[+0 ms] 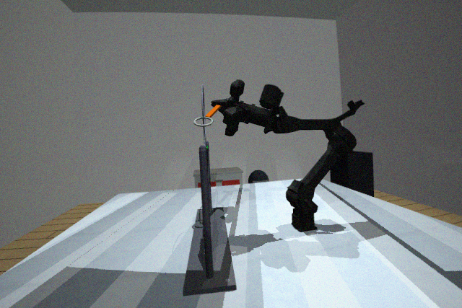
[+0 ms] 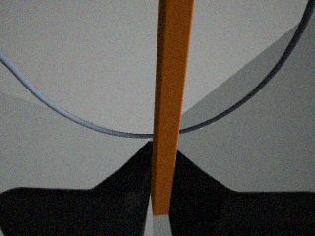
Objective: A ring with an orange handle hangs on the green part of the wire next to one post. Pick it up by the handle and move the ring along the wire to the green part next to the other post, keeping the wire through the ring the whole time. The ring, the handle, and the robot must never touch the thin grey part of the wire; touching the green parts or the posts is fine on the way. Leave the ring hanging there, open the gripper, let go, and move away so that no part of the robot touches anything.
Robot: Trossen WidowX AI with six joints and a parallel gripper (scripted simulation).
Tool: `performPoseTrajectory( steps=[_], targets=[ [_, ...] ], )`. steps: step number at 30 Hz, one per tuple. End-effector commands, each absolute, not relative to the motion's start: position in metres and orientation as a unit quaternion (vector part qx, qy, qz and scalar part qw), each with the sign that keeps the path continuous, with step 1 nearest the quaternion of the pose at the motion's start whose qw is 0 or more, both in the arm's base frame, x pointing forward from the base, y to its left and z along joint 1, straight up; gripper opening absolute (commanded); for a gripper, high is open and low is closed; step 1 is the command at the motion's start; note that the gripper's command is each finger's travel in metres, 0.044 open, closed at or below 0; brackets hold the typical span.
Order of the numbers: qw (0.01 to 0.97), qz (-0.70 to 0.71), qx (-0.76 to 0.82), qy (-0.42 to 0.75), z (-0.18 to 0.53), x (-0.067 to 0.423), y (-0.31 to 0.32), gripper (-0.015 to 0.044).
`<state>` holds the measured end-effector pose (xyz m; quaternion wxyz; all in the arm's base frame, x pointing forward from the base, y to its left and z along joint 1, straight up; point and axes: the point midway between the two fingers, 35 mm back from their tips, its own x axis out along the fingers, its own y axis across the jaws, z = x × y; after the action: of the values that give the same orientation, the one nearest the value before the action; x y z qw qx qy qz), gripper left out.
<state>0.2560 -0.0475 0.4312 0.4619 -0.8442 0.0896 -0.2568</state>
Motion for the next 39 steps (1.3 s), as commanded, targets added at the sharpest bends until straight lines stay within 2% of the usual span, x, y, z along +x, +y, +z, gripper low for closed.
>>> performPoseTrajectory(
  steps=[1,20,30,39],
  targets=[
    [0.444,-0.259,-0.854,0.084,0.432,0.255,-0.047,-0.0150],
    [0.415,-0.261,-0.868,0.077,0.424,0.255,-0.055,-0.0150],
    [0.450,-0.280,-0.842,0.100,0.407,0.249,-0.064,-0.0150],
    [0.528,-0.286,-0.789,0.134,0.377,0.245,-0.076,-0.0150]
  ],
)
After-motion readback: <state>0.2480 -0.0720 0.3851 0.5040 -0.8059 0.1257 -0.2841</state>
